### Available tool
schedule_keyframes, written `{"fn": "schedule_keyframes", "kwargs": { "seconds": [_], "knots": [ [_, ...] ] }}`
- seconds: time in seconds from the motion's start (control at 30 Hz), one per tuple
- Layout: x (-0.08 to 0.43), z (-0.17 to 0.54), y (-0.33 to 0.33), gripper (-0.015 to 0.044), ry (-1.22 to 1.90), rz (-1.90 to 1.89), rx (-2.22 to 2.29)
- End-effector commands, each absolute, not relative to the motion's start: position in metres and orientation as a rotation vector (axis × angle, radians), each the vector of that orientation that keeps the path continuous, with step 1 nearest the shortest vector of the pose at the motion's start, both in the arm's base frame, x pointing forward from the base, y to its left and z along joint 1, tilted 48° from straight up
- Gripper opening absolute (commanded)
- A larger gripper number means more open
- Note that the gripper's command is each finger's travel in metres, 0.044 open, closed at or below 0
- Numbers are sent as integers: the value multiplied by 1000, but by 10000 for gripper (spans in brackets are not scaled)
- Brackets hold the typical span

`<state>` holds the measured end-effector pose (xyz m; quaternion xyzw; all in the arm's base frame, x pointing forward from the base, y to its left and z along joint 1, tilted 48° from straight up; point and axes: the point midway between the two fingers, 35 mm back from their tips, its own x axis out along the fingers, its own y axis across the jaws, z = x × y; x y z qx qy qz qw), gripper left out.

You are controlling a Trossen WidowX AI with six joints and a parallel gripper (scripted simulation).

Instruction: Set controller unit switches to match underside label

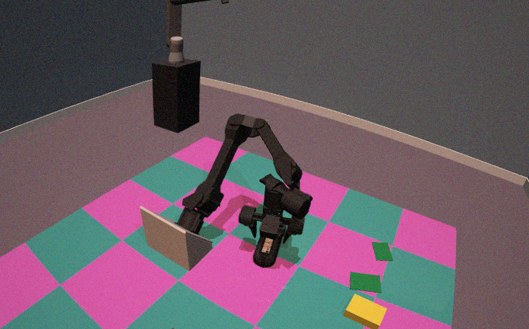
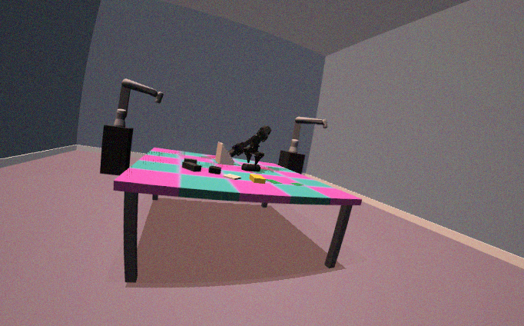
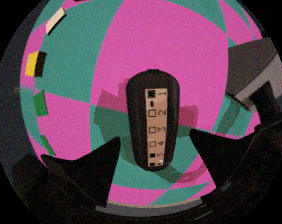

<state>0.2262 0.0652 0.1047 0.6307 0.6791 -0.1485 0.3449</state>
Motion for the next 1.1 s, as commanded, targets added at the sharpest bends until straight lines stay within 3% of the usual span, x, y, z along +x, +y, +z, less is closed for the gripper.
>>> {"fn": "schedule_keyframes", "kwargs": {
  "seconds": [0.0, 0.23, 0.47, 0.6, 1.07],
  "knots": [
    [228, 107, 64, 361, 1770, -443, 1662],
    [243, 128, 59, 177, 1777, -1121, 1944],
    [256, 150, 54, 0, 1557, -1900, 2116],
    [259, 157, 52, 0, 1411, -2182, 2139],
    [259, 157, 52, 0, 1411, -2182, 2139]
  ]
}}
